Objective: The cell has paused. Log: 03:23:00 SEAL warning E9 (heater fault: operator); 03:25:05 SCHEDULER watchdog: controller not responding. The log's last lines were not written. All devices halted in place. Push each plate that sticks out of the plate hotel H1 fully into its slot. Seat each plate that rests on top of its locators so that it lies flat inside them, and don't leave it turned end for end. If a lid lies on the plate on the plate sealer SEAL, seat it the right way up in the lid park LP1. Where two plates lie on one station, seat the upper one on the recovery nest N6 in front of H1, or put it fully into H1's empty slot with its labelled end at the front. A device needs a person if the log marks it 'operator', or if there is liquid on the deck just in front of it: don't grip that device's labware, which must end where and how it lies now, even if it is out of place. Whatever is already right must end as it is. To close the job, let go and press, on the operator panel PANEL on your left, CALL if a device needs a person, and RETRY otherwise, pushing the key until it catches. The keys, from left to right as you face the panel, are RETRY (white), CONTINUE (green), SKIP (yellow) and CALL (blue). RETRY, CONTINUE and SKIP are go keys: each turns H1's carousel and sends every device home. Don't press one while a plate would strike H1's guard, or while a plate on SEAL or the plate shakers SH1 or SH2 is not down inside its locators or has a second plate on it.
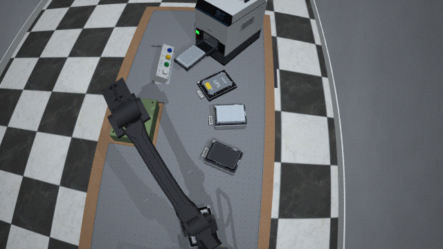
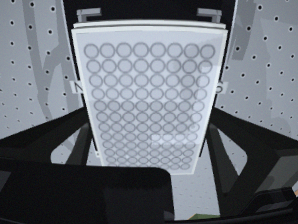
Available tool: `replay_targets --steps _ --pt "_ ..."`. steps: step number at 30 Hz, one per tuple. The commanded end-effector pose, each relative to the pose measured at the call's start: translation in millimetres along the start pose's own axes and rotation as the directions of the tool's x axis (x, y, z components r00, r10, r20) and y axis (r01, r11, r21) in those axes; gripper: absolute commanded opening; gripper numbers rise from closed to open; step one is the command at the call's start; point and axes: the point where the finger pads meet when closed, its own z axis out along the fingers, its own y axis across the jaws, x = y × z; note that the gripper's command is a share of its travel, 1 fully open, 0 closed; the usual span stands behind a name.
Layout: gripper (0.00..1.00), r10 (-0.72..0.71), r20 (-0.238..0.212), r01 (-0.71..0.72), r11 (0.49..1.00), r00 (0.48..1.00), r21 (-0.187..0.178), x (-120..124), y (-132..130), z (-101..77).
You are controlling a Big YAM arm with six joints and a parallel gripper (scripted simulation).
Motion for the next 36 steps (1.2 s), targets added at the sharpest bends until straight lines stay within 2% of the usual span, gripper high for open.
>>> replay_targets --steps 1,36 --pt "0.84 0.003 0.033 -0.002 1.000 0.999 -0.009 -14.0 -3.4 -4.2" --pt "0.84 0.004 0.049 -0.003 1.000 0.999 -0.014 -24.5 -0.3 -6.0"
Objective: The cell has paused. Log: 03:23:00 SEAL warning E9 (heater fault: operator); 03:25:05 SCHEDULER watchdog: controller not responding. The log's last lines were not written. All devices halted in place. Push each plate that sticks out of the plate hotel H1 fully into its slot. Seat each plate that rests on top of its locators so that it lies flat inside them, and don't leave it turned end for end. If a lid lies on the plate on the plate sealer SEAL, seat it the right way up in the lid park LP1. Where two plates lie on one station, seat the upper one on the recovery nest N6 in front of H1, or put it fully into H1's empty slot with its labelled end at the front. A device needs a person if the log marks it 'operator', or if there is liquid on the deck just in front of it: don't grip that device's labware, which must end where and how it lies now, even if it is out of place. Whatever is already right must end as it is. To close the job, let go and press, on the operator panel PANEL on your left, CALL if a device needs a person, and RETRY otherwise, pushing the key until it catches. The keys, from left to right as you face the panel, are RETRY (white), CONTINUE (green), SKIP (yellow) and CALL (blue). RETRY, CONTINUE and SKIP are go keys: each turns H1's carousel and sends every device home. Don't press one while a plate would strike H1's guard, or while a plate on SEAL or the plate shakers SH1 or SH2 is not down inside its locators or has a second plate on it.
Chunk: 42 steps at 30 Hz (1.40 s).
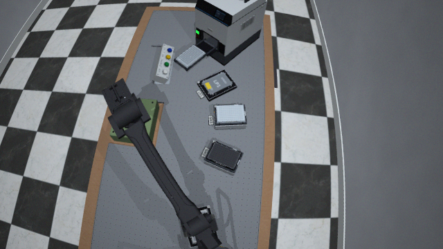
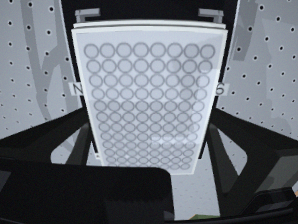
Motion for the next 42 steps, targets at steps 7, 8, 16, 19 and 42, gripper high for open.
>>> replay_targets --steps 7,8,16,19,42 --pt "0.84 0.004 0.046 -0.003 1.000 0.999 -0.014 -22.6 -1.2 -5.6" --pt "0.84 0.004 0.046 -0.003 1.000 0.999 -0.014 -22.6 -1.2 -5.6" --pt "0.84 0.003 0.037 -0.003 1.000 0.999 -0.010 -19.2 -2.2 -0.4" --pt "0.84 0.003 0.033 -0.003 1.000 0.999 -0.009 -17.2 -2.9 1.2" --pt "0.84 0.002 0.009 -0.002 1.000 1.000 -0.001 -6.1 -6.6 12.9"
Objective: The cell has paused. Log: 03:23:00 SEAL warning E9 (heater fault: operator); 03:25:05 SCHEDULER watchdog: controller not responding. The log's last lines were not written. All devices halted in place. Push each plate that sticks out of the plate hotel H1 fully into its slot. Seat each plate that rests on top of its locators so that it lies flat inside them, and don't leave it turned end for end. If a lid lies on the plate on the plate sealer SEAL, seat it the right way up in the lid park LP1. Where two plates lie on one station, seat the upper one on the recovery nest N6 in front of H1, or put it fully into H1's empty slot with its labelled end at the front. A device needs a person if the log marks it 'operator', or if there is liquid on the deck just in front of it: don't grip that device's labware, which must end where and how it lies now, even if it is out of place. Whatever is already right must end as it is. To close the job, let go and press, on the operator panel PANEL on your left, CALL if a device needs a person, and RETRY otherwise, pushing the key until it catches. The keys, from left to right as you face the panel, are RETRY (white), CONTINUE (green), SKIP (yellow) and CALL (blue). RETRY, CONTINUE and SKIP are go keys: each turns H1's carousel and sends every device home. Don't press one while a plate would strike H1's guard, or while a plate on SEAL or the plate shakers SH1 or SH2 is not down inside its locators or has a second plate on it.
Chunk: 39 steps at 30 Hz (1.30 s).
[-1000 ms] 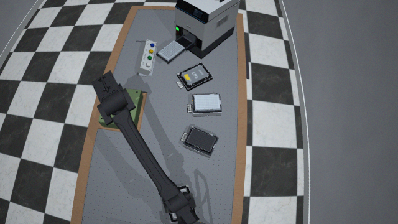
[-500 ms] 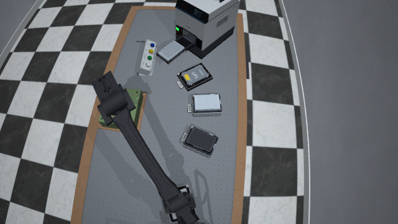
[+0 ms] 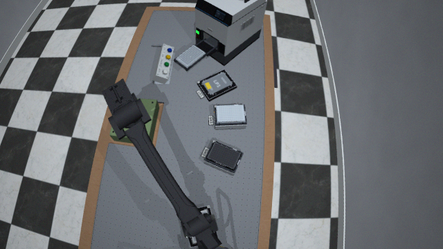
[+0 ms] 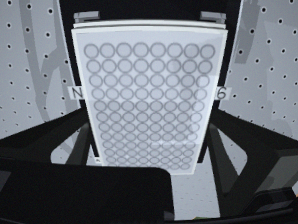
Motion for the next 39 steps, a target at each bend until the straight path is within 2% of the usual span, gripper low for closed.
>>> replay_targets --steps 1,39 --pt "0.84 0.002 0.004 -0.002 1.000 1.000 0.001 -4.7 -7.0 8.7" --pt "0.84 0.002 0.008 -0.002 1.000 1.000 0.000 -4.7 -7.1 12.2"
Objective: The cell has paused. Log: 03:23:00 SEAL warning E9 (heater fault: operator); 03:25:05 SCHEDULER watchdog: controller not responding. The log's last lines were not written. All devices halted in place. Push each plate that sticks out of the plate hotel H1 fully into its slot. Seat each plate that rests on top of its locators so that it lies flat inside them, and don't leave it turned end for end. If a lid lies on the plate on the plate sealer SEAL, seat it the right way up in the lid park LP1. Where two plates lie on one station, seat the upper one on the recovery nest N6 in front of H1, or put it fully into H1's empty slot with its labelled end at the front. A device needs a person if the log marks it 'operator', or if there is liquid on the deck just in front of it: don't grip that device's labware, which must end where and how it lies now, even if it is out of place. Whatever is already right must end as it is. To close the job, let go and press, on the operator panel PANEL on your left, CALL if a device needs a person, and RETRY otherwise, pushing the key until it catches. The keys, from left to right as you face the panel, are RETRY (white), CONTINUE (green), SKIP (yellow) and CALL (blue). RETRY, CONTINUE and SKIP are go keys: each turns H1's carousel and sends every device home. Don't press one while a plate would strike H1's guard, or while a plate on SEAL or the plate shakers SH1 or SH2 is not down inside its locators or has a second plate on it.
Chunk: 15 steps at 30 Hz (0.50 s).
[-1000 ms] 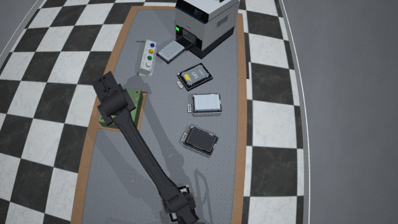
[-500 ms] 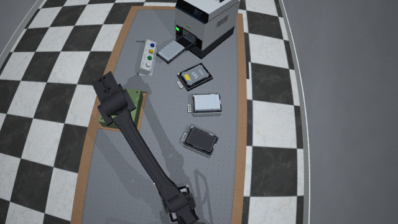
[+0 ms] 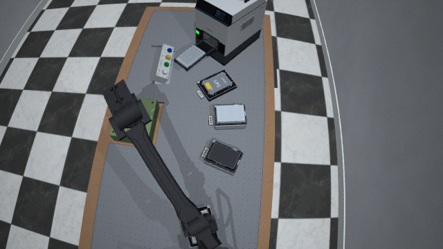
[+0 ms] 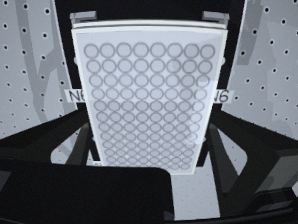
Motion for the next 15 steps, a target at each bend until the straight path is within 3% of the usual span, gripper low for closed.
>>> replay_targets --steps 1,15 --pt "0.84 0.002 0.008 -0.002 1.000 1.000 0.000 -5.1 -6.9 7.5" --pt "0.84 0.002 0.008 -0.002 1.000 1.000 0.000 -4.9 -7.0 9.3"
